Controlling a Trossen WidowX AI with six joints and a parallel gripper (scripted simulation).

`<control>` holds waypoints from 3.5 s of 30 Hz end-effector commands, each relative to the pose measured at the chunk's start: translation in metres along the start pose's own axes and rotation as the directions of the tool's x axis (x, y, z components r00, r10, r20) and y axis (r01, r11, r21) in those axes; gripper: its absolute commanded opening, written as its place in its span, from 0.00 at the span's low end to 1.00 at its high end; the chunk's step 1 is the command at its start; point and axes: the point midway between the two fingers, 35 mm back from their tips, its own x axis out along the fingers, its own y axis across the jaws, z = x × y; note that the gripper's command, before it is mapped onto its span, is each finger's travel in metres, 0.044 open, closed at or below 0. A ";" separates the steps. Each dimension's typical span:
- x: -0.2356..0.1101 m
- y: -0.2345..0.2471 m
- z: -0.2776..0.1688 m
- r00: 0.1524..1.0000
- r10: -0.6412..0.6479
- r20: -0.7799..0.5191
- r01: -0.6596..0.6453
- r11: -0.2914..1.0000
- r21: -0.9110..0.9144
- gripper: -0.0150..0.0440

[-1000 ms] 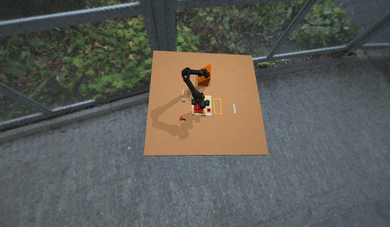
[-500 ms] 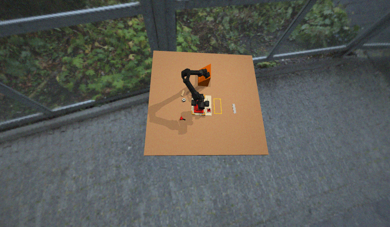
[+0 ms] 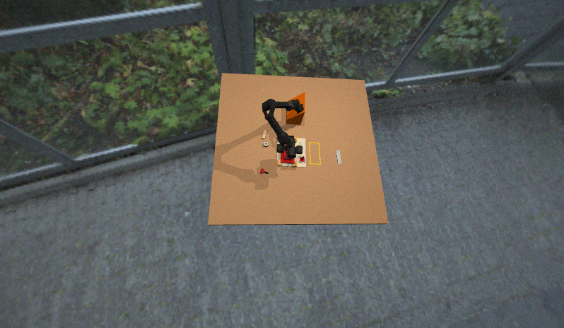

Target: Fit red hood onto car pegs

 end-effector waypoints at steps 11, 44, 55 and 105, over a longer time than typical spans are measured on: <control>0.003 -0.001 0.001 1.000 -0.005 0.001 0.005 1.000 -0.002 0.25; 0.016 -0.001 0.002 1.000 -0.006 0.002 0.006 1.000 -0.001 0.25; 0.020 -0.001 0.002 1.000 -0.006 0.001 0.006 1.000 -0.001 0.25; -0.049 0.001 0.002 1.000 -0.008 0.006 0.008 1.000 0.002 1.00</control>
